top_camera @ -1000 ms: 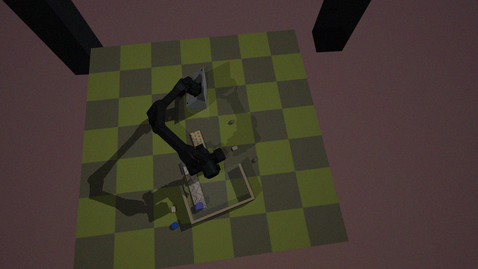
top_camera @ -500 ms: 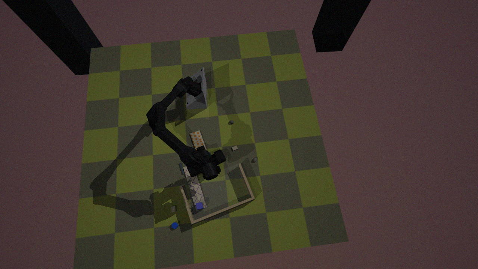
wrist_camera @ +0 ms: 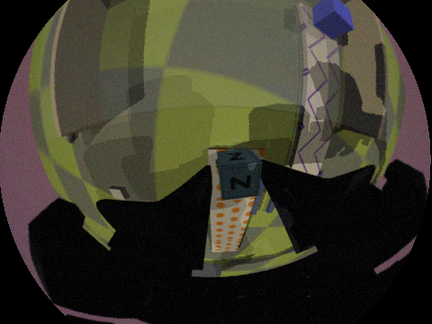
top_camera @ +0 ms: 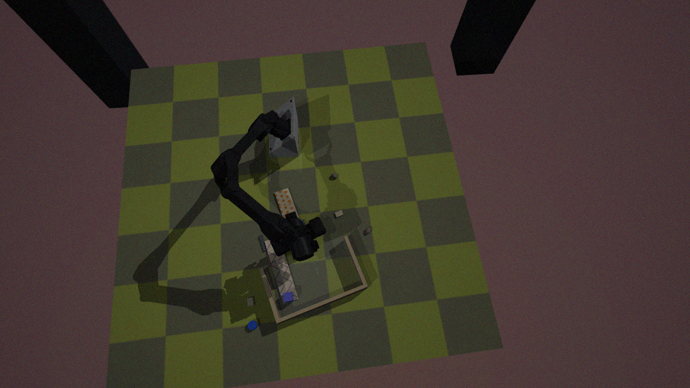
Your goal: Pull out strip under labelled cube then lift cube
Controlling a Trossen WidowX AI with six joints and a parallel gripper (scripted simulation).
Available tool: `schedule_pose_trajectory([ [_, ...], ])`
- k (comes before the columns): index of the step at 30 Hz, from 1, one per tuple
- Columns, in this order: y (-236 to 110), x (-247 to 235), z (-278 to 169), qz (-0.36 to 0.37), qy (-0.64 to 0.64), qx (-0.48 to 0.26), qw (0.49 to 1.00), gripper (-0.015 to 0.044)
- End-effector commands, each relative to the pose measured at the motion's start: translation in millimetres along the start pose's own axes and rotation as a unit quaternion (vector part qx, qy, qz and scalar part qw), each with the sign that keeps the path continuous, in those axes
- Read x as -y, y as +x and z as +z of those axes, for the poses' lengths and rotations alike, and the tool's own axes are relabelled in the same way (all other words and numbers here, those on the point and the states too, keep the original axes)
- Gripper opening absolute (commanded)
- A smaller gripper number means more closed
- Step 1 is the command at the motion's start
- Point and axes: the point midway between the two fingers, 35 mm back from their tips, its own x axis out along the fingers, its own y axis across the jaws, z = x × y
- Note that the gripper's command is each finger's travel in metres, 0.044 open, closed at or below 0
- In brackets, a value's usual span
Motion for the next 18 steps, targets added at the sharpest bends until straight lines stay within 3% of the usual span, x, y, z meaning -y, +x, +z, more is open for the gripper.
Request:
schedule_pose_trajectory([
  [1, -1, 0, 0, 0.0, 0.0, 0.0, 1.0, 0.0145],
  [7, -1, 0, 0, 0.0, 0.0, 0.0, 1.0, 0.0105],
  [11, -3, -1, -2, 0.0, 0.0, 0.0, 1.0, 0.0],
  [18, -24, -11, -26, 0.0, -0.002, 0.0, 1.0, 0.0],
])
